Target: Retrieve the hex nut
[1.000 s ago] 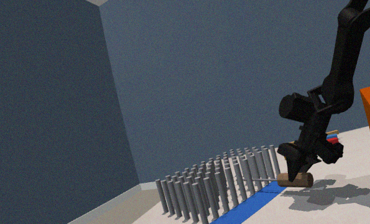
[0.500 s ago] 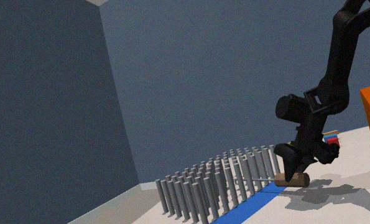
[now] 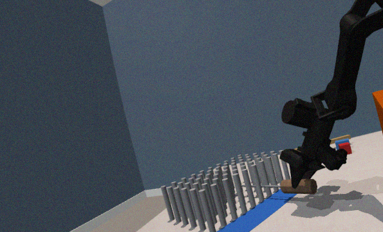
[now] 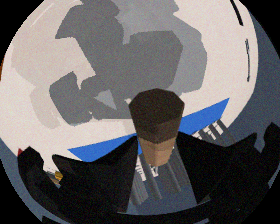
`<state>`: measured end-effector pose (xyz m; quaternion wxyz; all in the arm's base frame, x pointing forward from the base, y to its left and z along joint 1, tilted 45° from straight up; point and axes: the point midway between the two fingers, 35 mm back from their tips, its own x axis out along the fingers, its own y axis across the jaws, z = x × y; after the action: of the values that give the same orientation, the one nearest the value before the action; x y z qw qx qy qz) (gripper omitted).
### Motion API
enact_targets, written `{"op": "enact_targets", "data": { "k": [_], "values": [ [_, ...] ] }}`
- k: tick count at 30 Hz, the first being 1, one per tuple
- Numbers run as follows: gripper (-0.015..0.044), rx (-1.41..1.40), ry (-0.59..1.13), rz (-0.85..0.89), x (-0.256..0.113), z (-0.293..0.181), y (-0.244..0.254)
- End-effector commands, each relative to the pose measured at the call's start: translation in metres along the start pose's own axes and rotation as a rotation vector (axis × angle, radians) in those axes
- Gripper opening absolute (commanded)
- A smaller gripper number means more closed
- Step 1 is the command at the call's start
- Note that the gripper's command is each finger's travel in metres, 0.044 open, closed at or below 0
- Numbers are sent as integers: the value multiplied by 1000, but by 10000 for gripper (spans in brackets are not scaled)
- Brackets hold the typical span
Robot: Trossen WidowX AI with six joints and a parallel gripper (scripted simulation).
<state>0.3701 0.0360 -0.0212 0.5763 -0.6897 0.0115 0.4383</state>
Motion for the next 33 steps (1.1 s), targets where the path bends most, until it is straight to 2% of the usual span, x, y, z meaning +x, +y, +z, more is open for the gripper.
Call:
{"op": "enact_targets", "data": {
  "k": [1, 33],
  "values": [
    [0, -5, 4, -4, 1, -5, -2],
    [0, -6, 5, -5, 11, -23, -2]
  ]
}}
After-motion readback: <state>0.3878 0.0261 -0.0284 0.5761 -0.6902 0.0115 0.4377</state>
